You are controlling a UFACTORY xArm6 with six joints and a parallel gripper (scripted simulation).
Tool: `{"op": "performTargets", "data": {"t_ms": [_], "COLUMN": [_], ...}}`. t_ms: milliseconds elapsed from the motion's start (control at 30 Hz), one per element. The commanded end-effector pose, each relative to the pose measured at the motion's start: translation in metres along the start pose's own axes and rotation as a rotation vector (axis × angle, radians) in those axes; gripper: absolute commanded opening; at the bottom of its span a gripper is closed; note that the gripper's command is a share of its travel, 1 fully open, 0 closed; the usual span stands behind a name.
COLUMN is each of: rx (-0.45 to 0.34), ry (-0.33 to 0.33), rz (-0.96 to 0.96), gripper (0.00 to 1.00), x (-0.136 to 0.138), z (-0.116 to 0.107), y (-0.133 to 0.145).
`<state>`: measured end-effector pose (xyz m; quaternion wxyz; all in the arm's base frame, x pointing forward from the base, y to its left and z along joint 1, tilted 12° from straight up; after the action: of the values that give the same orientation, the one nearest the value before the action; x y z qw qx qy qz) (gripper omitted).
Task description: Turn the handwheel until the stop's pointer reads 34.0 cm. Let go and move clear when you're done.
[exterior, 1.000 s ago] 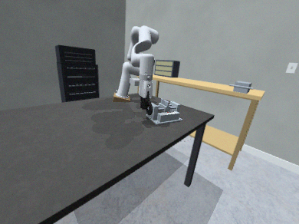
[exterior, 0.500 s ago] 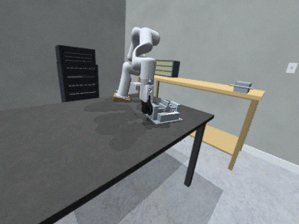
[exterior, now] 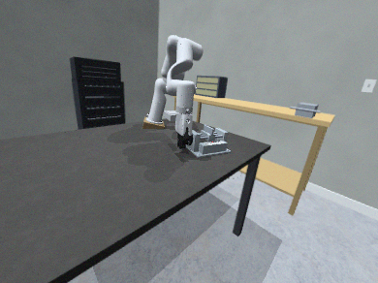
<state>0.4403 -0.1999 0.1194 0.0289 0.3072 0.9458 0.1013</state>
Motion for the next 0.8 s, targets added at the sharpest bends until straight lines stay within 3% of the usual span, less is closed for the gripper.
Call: {"op": "performTargets", "data": {"t_ms": [0, 767], "rx": [-0.002, -0.002], "ry": [-0.009, -0.009], "rz": [-0.001, -0.001], "gripper": [0.06, 0.06], "x": [0.004, 0.034], "z": [0.0, -0.005], "y": [-0.001, -0.008]}}
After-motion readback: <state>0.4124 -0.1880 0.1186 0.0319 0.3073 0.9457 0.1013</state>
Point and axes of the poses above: the point where the finger pads meet when closed, its own z axis out along the fingers, its own x axis across the jaws, y = z × x, the point moved 8 cm from there along -z, back along the fingers, and after that the axes turned 13 degrees about z, right-handed, at the moved point
